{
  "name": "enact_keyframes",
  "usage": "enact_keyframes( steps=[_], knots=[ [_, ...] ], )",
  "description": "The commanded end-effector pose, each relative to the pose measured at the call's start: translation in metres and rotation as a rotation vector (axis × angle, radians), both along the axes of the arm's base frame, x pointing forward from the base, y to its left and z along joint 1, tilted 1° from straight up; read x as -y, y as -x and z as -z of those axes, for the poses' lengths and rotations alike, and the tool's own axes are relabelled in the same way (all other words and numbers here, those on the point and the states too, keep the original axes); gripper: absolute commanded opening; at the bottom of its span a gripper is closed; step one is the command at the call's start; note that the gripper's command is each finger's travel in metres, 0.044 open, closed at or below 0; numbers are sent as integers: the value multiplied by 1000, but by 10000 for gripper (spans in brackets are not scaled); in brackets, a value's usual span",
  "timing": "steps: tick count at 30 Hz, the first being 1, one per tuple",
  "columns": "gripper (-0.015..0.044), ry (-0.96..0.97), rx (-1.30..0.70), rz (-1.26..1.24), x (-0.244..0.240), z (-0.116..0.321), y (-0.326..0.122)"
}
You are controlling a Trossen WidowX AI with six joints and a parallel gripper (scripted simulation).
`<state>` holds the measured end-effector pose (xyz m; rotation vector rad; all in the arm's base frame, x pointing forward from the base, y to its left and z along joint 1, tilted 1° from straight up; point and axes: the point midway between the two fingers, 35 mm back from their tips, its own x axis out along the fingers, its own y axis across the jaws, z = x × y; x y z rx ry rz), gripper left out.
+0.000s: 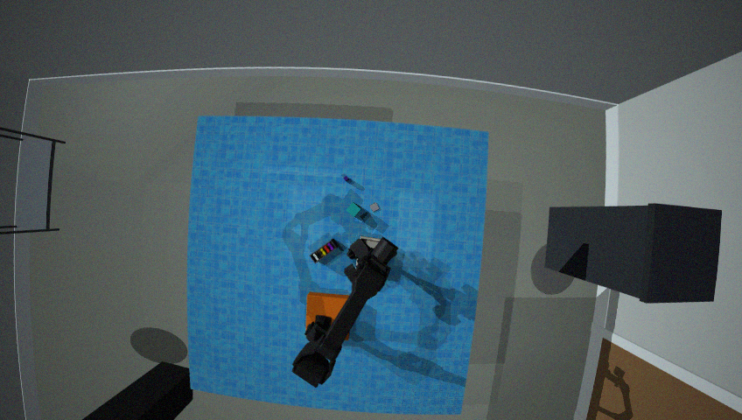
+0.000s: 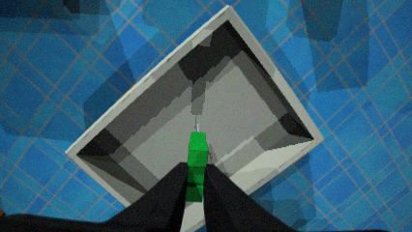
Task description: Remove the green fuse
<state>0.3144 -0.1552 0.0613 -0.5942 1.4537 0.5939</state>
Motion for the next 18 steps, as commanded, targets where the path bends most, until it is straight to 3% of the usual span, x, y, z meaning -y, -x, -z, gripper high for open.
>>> enact_keyframes(
  steps=[1, 11, 18],
  knots=[
    [53, 0, 1, 0, 0, 0, 0],
    [315, 0, 1, 0, 0, 0, 0],
    [330, 3, -2, -3, 1, -37, 1]
  ],
)
